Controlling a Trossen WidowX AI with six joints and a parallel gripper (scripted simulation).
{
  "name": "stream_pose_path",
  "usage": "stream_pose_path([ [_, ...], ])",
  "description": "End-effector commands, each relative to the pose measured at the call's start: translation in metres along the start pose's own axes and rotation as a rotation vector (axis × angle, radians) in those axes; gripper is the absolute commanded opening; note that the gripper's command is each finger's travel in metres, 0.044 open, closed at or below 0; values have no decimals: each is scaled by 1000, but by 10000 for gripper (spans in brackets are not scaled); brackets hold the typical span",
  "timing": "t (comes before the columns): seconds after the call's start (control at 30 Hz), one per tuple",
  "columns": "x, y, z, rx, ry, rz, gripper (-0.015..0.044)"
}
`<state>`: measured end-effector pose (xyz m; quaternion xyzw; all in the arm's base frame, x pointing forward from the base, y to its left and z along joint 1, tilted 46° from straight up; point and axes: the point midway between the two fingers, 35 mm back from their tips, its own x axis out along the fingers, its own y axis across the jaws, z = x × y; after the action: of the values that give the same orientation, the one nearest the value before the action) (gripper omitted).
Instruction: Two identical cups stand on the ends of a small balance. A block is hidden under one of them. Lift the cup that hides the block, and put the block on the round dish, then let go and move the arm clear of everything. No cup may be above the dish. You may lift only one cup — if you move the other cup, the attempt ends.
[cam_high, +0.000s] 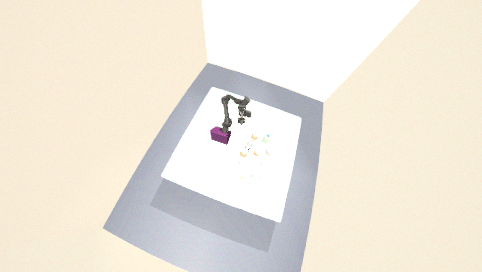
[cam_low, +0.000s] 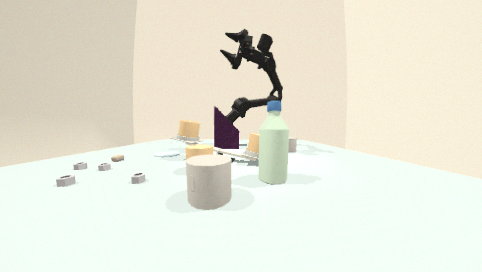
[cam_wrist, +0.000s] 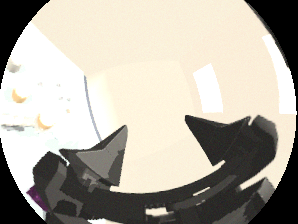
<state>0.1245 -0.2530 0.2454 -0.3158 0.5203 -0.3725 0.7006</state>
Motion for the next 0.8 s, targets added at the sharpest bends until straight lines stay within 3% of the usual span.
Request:
stream_pose_path([
  [0.0,9,25,1,29,-29,108,440],
  [0.77,13,142,1,308,-114,696,440],
])
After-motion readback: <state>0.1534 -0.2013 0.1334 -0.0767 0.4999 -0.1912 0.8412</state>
